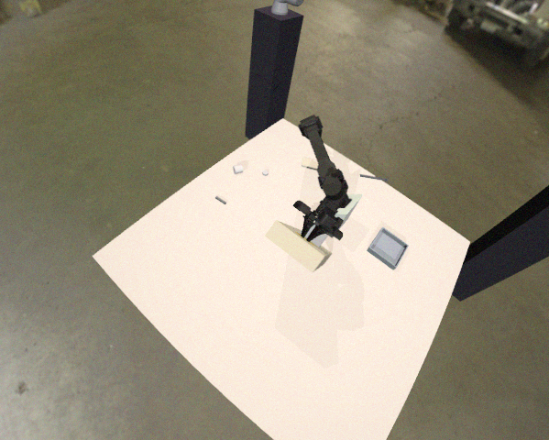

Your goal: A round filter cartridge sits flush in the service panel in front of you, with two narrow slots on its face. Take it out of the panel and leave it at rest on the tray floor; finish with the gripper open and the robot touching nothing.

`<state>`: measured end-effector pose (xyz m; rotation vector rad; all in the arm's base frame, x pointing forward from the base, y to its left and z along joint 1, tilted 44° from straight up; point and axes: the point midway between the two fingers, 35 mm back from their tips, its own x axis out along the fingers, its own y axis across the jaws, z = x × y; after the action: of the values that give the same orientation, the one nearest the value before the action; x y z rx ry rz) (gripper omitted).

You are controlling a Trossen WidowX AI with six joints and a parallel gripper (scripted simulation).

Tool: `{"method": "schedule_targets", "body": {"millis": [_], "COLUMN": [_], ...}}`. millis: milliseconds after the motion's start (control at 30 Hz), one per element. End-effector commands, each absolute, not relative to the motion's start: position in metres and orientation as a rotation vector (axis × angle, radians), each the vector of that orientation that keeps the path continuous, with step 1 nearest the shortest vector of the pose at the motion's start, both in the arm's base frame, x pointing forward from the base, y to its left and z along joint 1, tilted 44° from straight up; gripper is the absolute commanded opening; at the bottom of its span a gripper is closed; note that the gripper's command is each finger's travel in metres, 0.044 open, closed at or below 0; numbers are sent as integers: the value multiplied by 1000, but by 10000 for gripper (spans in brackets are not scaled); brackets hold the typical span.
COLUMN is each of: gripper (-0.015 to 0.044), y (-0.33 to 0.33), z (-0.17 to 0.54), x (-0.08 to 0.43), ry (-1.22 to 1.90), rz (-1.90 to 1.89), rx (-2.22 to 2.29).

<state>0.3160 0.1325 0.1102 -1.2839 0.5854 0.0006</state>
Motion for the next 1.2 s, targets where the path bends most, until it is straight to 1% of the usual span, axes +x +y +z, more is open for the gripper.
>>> {"method": "schedule_targets", "body": {"millis": [0,300,467,1000,1167], "gripper": [0,0,0,0,0], "y": [129,129,130,154,155], "z": [107,107,108,135,139], "x": [320,320,318,259,253], "ry": [604,617,618,623,618], "rz": [33,131,119,111,108], "rx": [-1391,-1690,-1646,-1610,-1609]}}
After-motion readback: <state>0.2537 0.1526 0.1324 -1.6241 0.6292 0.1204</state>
